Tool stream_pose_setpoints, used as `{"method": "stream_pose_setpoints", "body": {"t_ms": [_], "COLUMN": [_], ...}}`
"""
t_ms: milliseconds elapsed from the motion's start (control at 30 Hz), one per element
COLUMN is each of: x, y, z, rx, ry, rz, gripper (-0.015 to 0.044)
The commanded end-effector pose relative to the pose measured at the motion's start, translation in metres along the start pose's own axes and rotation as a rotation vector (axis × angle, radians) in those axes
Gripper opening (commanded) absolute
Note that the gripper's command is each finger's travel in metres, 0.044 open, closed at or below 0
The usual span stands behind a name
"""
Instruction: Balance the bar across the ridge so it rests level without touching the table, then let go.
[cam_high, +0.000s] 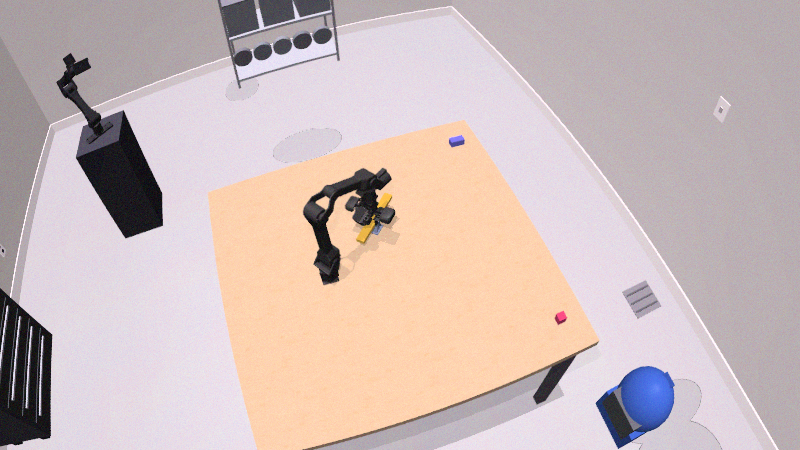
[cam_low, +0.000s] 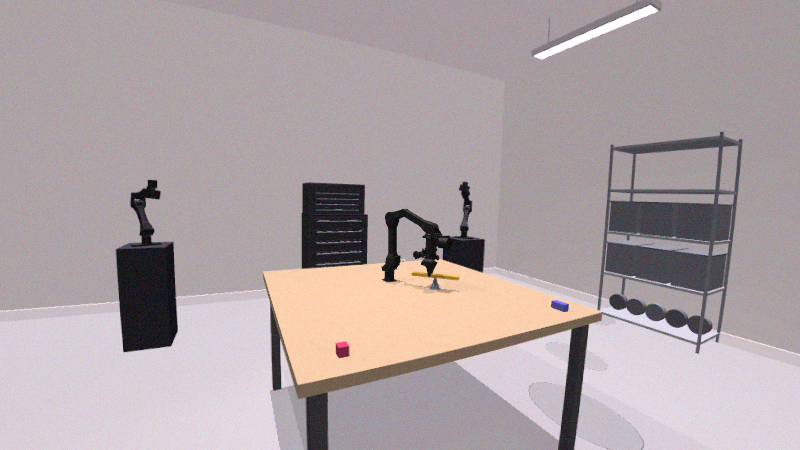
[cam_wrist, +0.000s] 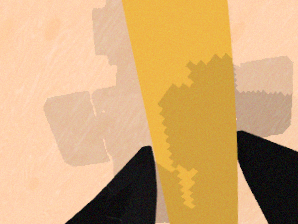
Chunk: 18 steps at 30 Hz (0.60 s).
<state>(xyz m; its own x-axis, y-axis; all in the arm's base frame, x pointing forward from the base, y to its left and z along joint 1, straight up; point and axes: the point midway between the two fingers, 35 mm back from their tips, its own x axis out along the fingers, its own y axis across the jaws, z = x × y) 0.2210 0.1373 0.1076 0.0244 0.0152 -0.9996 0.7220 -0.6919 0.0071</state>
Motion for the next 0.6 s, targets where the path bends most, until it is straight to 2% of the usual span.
{"method": "stream_pose_setpoints", "body": {"t_ms": [0,100,433,567], "x": [0.0000,0.0000,0.0000,-0.0070], "y": [0.0000,0.0000,0.0000,0.0004], "z": [0.0000,0.0000,0.0000,-0.0013], "rx": [0.000,0.000,0.000,0.000], "ry": [0.000,0.000,0.000,0.000], "rz": [0.000,0.000,0.000,0.000], "gripper": [0.0185,0.0185,0.0440,0.0440]}}
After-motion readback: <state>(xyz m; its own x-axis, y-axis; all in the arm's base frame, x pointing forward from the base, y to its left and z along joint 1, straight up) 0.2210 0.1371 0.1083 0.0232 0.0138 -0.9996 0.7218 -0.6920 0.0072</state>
